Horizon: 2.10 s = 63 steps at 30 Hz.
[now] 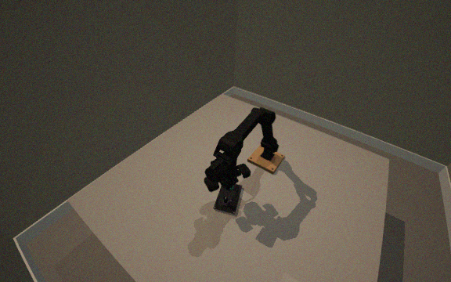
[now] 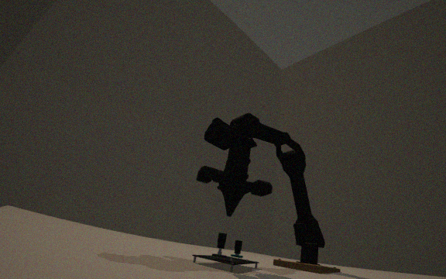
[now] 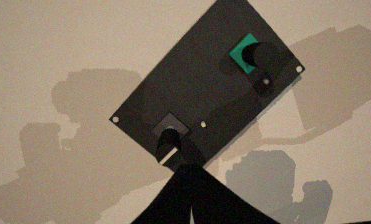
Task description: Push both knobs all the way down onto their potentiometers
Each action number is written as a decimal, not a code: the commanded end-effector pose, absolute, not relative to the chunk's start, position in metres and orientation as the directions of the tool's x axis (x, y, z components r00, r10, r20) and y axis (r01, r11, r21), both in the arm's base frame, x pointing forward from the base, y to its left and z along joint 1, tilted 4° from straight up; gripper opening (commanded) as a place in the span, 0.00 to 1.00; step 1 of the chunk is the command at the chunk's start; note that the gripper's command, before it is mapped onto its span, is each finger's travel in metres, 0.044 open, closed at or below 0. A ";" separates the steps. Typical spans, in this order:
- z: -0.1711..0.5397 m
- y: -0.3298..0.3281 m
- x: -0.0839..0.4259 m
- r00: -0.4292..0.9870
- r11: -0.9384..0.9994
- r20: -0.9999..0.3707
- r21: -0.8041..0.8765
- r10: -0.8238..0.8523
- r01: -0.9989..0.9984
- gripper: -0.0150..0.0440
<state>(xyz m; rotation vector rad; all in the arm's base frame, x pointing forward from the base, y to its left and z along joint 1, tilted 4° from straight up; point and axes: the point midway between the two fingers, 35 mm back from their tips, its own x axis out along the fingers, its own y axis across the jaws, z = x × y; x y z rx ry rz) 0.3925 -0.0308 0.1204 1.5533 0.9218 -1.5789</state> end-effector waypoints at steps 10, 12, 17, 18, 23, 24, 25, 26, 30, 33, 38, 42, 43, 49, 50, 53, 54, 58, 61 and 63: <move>0.122 -0.027 0.403 -0.024 -0.807 -1.000 -0.002 -0.015 0.591 0.25; 0.122 -0.027 0.405 -0.025 -0.846 -1.000 -0.001 -0.015 0.533 0.25; 0.123 -0.025 0.408 -0.030 -0.926 -0.999 0.003 -0.015 0.378 0.25; 0.123 -0.025 0.409 -0.031 -0.938 -0.999 0.003 -0.015 0.346 0.25; 0.123 -0.025 0.410 -0.032 -0.955 -0.999 0.005 -0.015 0.296 0.25; 0.123 -0.025 0.410 -0.032 -0.955 -0.999 0.005 -0.015 0.296 0.25; 0.122 -0.025 0.410 -0.032 -0.955 -0.999 0.005 -0.015 0.297 0.25; 0.117 -0.025 0.410 -0.032 -0.955 -0.999 0.005 -0.015 0.297 0.25; 0.103 -0.025 0.410 -0.032 -0.955 -0.999 0.005 -0.015 0.296 0.25; 0.103 -0.025 0.410 -0.032 -0.955 -0.999 0.005 -0.015 0.296 0.25; 0.098 -0.025 0.410 -0.032 -0.955 -0.999 0.005 -0.015 0.296 0.25; 0.091 -0.025 0.409 -0.032 -0.955 -0.999 0.005 -0.015 0.296 0.25; 0.090 -0.025 0.409 -0.032 -0.955 -0.999 0.005 -0.015 0.296 0.25; 0.082 -0.025 0.409 -0.032 -0.955 -0.999 0.005 -0.015 0.296 0.25; 0.082 -0.025 0.409 -0.032 -0.955 -0.999 0.005 -0.015 0.296 0.25; 0.083 -0.025 0.409 -0.032 -0.955 -0.999 0.005 -0.015 0.296 0.25; 0.083 -0.025 0.409 -0.032 -0.955 -0.999 0.005 -0.015 0.296 0.25; 0.083 -0.025 0.409 -0.032 -0.955 -0.999 0.005 -0.015 0.296 0.25; 0.082 -0.025 0.409 -0.032 -0.955 -0.999 0.005 -0.015 0.296 0.25; 0.082 -0.025 0.409 -0.032 -0.955 -0.999 0.005 -0.015 0.296 0.25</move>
